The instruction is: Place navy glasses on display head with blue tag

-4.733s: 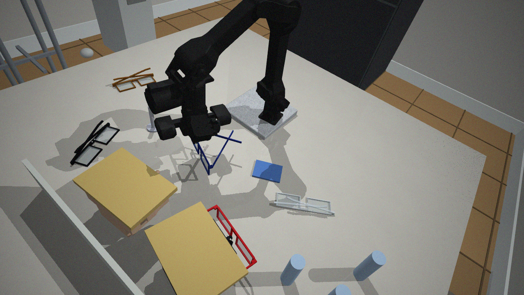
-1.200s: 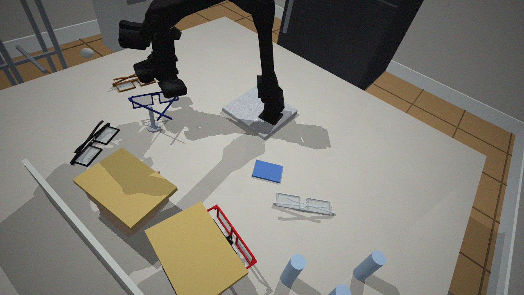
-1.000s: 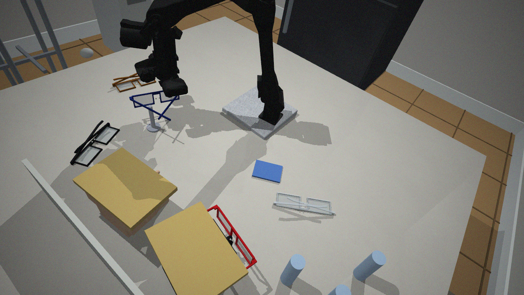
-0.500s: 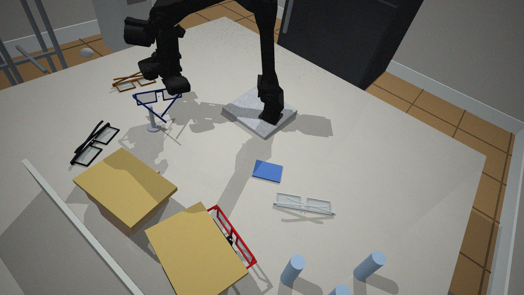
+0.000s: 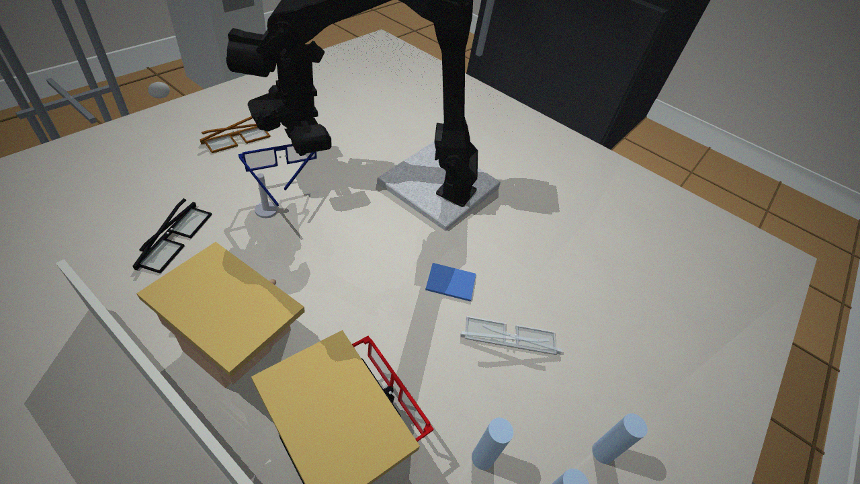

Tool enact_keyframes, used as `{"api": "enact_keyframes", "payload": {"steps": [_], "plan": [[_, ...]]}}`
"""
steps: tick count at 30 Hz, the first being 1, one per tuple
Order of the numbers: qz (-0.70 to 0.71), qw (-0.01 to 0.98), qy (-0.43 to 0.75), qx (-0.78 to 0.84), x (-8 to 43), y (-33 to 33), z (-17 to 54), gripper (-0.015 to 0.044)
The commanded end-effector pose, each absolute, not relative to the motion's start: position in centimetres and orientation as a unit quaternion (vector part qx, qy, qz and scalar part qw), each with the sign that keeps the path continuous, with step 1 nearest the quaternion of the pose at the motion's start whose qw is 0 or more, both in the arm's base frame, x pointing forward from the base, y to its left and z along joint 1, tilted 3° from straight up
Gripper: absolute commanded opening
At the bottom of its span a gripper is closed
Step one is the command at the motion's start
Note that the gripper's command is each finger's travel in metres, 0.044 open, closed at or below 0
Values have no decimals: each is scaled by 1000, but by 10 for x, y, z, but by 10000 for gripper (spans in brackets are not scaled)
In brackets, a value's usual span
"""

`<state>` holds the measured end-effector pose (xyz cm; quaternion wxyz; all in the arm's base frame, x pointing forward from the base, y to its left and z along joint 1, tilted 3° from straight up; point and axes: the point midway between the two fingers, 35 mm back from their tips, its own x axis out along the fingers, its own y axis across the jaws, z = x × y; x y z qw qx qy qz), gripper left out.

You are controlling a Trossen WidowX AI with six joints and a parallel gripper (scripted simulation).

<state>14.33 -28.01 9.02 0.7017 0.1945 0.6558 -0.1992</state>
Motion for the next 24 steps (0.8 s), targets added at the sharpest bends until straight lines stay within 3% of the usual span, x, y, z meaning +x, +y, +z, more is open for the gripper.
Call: {"api": "enact_keyframes", "payload": {"steps": [1,24], "plan": [[-198,701,657,195,139,-278,89,0],[-198,700,658,195,131,-275,88,0]]}}
